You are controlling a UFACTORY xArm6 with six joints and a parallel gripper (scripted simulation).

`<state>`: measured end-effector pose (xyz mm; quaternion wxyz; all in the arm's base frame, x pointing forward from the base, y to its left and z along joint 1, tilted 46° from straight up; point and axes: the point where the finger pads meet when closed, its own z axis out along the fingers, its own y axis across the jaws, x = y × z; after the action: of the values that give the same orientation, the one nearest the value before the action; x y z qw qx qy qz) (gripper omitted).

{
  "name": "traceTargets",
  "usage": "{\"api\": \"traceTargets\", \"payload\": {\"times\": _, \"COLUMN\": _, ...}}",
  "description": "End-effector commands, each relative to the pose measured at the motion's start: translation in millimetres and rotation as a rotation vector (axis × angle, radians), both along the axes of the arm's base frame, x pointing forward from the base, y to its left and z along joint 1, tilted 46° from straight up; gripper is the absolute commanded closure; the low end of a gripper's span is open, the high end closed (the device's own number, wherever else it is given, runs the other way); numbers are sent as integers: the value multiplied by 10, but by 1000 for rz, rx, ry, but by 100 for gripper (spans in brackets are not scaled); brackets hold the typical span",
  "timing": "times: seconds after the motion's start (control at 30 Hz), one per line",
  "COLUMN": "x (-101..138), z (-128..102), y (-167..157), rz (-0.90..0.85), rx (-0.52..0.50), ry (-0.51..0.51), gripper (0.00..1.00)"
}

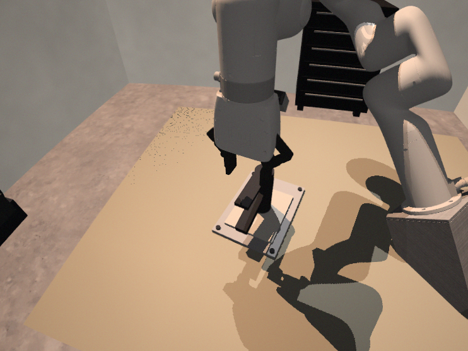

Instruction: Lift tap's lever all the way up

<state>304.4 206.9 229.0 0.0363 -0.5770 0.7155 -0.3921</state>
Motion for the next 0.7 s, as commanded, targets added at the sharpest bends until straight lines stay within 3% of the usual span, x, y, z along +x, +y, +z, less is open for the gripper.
{"api": "traceTargets", "payload": {"times": 0.0, "x": 23, "z": -19, "y": -10, "rz": 1, "rx": 3, "ry": -1, "gripper": 31}}
{"api": "traceTargets", "payload": {"times": 0.67, "x": 168, "z": -203, "y": -140, "rz": 1, "rx": 3, "ry": -1, "gripper": 31}}
